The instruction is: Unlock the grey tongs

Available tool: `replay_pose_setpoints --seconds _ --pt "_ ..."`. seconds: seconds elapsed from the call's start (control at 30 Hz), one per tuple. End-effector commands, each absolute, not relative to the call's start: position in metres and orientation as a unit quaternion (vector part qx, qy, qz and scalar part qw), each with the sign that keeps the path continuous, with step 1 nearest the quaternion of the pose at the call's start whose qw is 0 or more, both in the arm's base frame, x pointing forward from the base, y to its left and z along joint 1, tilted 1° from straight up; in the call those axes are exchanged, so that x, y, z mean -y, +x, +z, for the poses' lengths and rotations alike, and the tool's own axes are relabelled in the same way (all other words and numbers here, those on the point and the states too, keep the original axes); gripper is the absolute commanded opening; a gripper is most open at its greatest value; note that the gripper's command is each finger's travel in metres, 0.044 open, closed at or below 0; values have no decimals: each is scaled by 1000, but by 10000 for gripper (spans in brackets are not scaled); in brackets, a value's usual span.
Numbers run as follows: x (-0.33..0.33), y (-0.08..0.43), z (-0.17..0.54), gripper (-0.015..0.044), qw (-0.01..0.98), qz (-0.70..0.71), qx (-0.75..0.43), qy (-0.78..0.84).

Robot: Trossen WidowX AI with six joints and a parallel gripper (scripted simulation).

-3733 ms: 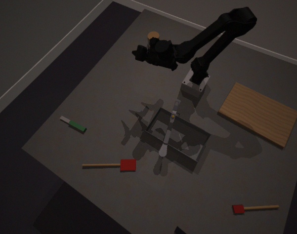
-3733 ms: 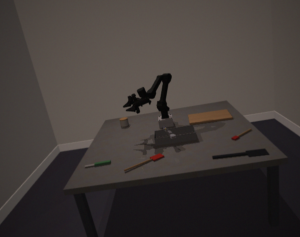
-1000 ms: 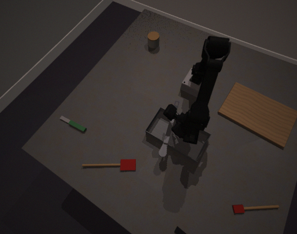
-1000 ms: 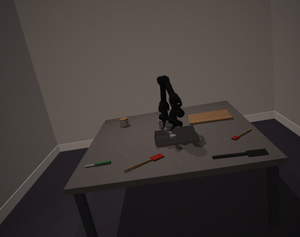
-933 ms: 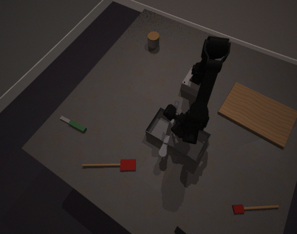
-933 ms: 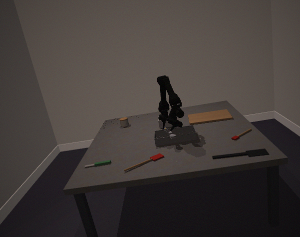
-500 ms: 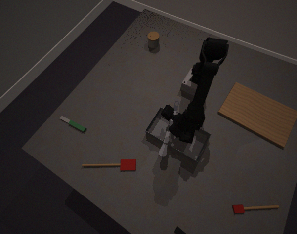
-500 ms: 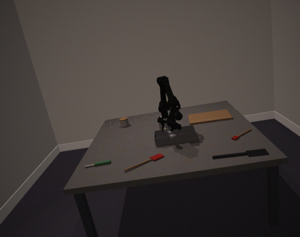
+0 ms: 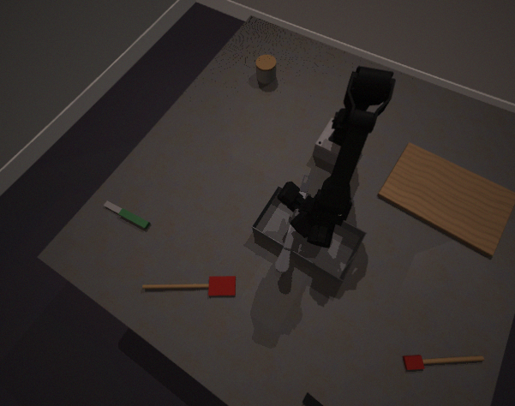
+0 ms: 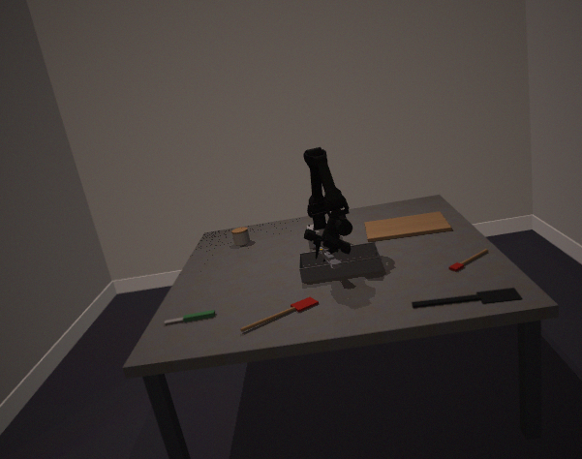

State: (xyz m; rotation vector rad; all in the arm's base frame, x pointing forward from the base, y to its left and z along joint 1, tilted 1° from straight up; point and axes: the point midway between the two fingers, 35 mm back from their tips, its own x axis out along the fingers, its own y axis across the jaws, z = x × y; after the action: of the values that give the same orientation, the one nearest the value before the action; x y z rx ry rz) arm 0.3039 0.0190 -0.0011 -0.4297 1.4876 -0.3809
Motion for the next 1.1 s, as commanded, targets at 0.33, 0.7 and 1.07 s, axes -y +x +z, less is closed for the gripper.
replay_pose_setpoints --seconds 0.33,0.7,1.07 --pt "-19 304 -1 35 699 -171 -667 -192" --pt "-20 305 49 -150 698 -171 -667 -195" --pt "-19 302 76 -150 698 -172 -668 -196"
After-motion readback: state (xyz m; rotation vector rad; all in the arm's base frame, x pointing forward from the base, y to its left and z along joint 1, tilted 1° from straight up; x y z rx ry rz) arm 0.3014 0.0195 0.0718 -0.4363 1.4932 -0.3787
